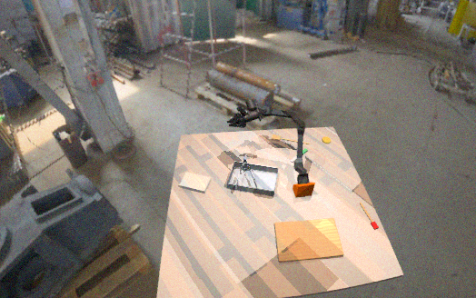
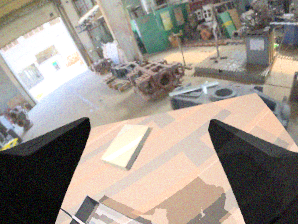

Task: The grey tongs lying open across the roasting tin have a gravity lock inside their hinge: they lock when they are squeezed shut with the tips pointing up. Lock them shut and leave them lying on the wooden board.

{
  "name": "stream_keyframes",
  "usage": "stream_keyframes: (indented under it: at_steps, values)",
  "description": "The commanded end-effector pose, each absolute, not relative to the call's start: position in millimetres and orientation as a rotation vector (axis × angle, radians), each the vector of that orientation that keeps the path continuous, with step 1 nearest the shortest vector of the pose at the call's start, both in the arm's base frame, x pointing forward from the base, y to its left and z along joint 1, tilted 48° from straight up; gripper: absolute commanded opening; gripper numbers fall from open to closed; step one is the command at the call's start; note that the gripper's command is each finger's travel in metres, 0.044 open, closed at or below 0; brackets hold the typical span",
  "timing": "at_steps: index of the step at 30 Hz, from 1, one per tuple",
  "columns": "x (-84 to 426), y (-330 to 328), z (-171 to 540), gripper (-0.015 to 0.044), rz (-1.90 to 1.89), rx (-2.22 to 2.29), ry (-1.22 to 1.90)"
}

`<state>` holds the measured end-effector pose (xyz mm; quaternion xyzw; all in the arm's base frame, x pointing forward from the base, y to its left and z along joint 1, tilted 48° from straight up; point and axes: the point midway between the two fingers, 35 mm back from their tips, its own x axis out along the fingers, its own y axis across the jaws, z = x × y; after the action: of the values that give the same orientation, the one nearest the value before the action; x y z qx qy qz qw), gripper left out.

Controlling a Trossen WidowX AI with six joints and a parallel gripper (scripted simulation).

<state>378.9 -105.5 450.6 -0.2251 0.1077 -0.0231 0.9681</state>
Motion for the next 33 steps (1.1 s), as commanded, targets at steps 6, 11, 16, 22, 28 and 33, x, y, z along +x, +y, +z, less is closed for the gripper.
stream_keyframes:
  at_steps: [6, 11, 16, 22, 28, 33]
  values:
    - [397, -101, 319, 0.044, -0.376, 0.294, 0.663]
    - [386, -95, 267, 0.044, -0.664, 0.539, 0.793]
    - [365, -88, 226, 0.044, -1.029, 0.692, 0.816]
    - [337, -81, 199, 0.044, -1.458, 0.719, 0.62]
    - [329, -79, 197, 0.044, -1.575, 0.693, 0.475]
    - [329, -79, 197, 0.044, -1.575, 0.693, 0.475]
